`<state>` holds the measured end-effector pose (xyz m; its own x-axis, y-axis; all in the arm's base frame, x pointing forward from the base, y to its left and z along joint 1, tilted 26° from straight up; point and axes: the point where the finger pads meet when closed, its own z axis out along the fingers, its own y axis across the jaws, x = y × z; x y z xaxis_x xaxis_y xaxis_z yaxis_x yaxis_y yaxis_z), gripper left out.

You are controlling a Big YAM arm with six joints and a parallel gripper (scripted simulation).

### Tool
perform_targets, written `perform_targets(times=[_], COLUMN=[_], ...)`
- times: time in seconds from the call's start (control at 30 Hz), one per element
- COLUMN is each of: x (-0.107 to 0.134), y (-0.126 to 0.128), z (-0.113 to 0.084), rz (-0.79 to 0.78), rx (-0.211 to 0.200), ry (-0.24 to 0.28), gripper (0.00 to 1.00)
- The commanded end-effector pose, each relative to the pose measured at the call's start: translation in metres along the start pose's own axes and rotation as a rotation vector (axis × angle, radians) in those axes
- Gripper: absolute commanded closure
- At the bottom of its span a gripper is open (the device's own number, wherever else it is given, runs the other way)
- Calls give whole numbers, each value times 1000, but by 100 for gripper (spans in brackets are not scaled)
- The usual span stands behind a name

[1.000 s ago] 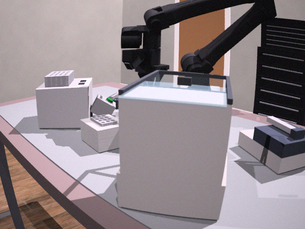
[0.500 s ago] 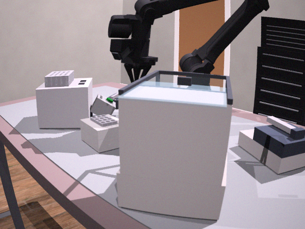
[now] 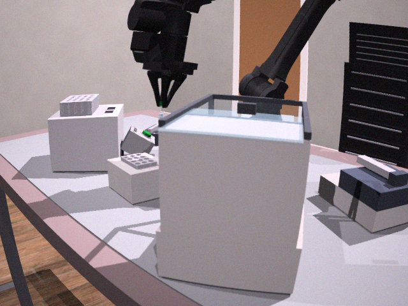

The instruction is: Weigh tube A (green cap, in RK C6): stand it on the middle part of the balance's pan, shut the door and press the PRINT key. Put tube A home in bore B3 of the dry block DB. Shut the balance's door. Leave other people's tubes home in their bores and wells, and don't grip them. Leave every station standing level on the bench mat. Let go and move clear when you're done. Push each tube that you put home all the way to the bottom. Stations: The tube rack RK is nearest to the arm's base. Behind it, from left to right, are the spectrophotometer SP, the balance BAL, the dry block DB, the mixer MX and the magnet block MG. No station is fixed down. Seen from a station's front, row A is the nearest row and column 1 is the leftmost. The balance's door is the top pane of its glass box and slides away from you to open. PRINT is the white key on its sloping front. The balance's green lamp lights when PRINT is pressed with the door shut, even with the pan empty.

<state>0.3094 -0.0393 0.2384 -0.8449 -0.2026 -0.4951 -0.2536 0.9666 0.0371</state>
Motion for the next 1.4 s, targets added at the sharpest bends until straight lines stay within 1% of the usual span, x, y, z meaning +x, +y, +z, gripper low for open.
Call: perform_targets(times=[0.0,0.03,0.1,0.13,0.17,0.2,0.23,0.27,0.3,0.33,0.37,0.43,0.47,0.5,0.53,0.57,0.67,0.7,0.73,0.8,0.83,0.87,0.9,0.93,1.0,1.03,1.07,1.1,1.13,1.17,1.27,1.3,1.33,1.37], x=[-47,-49,-64,-77,-85,-90,-93,-99,-112,-119,-123,-123,-133,-139,-146,-146,-164,-177,-183,-188,-194,-206,-211,-213,-213,-215,-226,-231,-236,-234,-246,-250,-258,-257], y=[4,8,14,15,19,23,28,31,34,38,43,43,47,52,57,62,76,81,86,97,103,108,114,120,120,126,132,138,144,150,165,172,179,185], z=[-19,-21,-25,-28,-31,-33,-35,-37,-40,-43,-45,-45,-48,-51,-53,-55,-62,-66,-69,-73,-76,-80,-84,-86,-86,-88,-93,-96,-99,-101,-108,-111,-116,-118], rz=[-14,-8,-8,-38,-46,-44,-39,-39,-66,-73,-70,-70,-92,-99,-98,-93,-92,-112,-119,-115,-114,-131,-137,-135,-135,-133,-146,-152,-151,-149,-148,-150,-157,-156], rx=[20,11,10,21,21,18,12,11,18,17,12,12,12,9,9,2,1,-2,-6,-11,-12,-19,-25,-27,-27,-29,-40,-48,-49,-51,-52,-56,-68,-68], ry=[-56,-38,-38,-85,-93,-87,-70,-70,-120,-129,-117,-117,-157,-168,-168,-143,-143,-198,-210,-184,-184,-240,-254,-239,-239,-227,-283,-298,-298,-271,-271,-278,-315,-297], gripper=[91,91,91,91,91,91,91,91,91,91,91,91,91,91,91,91,91,91,91,91,91,91,91,91,91,91,91,91,91,91,91,91,91,91])
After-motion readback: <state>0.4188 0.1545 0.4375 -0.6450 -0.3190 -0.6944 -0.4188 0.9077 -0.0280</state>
